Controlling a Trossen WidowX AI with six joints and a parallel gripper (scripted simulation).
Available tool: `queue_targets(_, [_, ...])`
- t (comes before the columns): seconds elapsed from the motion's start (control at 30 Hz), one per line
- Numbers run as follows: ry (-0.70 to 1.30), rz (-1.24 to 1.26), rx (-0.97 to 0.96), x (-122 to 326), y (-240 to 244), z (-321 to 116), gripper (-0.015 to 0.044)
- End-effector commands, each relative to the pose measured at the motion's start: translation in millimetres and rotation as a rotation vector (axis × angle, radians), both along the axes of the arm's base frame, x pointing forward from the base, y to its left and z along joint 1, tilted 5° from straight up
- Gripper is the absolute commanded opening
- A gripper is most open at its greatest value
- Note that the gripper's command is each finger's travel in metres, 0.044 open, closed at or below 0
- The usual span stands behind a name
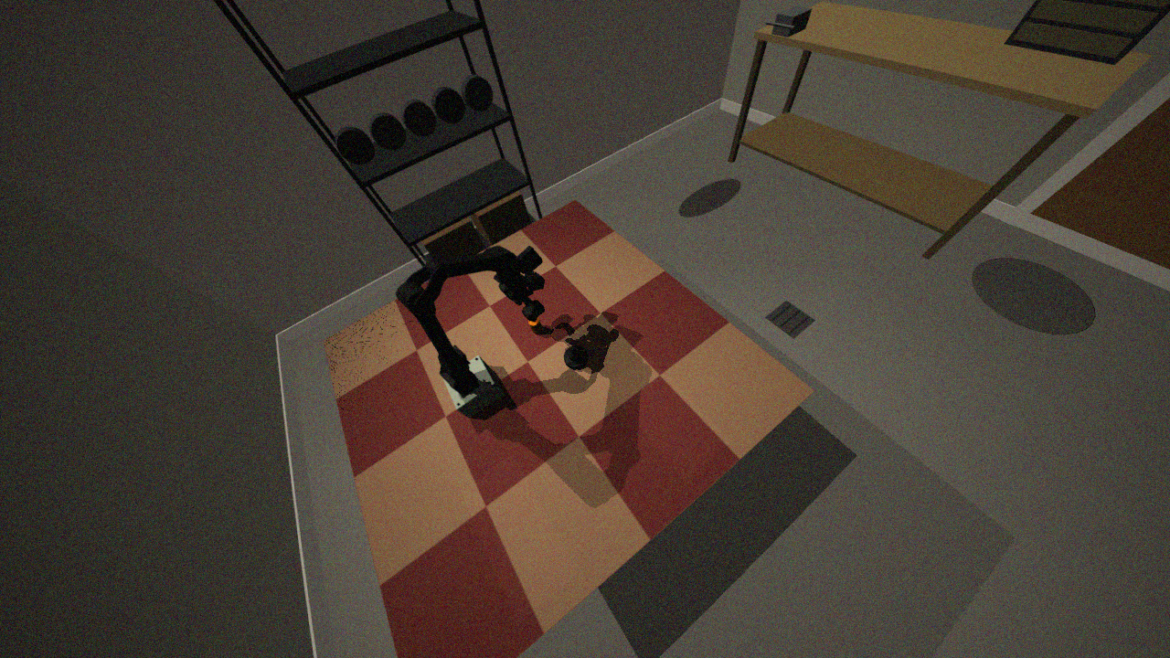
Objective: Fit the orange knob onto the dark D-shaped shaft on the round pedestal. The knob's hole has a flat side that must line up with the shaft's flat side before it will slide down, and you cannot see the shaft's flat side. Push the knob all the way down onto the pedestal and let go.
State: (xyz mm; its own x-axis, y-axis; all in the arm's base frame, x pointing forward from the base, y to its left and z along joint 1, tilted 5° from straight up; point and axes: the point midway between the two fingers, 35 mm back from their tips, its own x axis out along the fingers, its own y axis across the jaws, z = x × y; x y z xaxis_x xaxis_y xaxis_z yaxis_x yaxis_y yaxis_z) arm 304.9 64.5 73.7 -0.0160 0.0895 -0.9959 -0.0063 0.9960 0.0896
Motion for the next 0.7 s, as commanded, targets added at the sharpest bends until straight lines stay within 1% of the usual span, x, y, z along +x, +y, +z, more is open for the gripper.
queue_targets(0.0, [-0.015,0.01,-0.01,5,0,-9,0.044])
queue_targets(0.07, [-0.015,0.01,-0.01,4,3,-30,0.044])
queue_targets(0.1, [-0.015,0.01,-0.01,4,3,-33,0.044])
queue_targets(0.2, [-0.015,0.01,-0.01,4,3,-33,0.044])
queue_targets(0.3, [-0.015,0.01,-0.009,6,6,-46,0.044])
queue_targets(0.67, [-0.015,0.01,-0.009,7,7,-60,0.044])
